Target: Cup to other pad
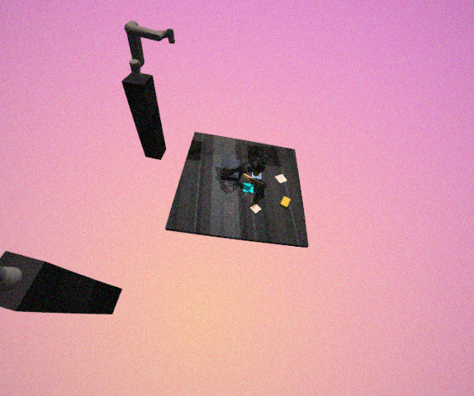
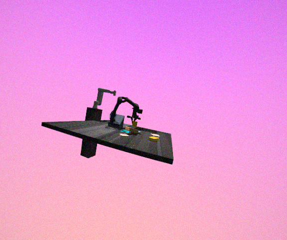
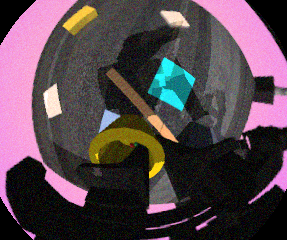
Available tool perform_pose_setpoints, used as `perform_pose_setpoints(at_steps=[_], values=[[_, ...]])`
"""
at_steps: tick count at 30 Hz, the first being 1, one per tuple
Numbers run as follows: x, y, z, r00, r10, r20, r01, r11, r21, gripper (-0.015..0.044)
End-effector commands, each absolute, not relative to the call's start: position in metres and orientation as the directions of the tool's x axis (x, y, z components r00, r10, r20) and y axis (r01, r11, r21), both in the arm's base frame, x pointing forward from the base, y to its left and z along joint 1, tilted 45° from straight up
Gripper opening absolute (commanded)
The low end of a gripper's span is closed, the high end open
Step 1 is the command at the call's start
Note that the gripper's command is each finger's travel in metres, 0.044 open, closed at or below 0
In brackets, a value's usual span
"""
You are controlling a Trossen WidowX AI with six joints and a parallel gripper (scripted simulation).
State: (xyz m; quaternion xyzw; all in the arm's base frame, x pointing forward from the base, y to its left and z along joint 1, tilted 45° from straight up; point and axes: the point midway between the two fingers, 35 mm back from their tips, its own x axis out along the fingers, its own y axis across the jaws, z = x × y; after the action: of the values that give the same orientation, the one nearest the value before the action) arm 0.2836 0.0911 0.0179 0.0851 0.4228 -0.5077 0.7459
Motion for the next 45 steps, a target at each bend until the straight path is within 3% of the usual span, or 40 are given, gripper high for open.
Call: perform_pose_setpoints(at_steps=[1,45], values=[[0.281,0.084,0.024,0.127,-0.688,-0.715,0.828,0.47,-0.305,0.0],[0.253,0.026,0.078,0.125,-0.69,-0.713,0.828,0.469,-0.308,0.0]])
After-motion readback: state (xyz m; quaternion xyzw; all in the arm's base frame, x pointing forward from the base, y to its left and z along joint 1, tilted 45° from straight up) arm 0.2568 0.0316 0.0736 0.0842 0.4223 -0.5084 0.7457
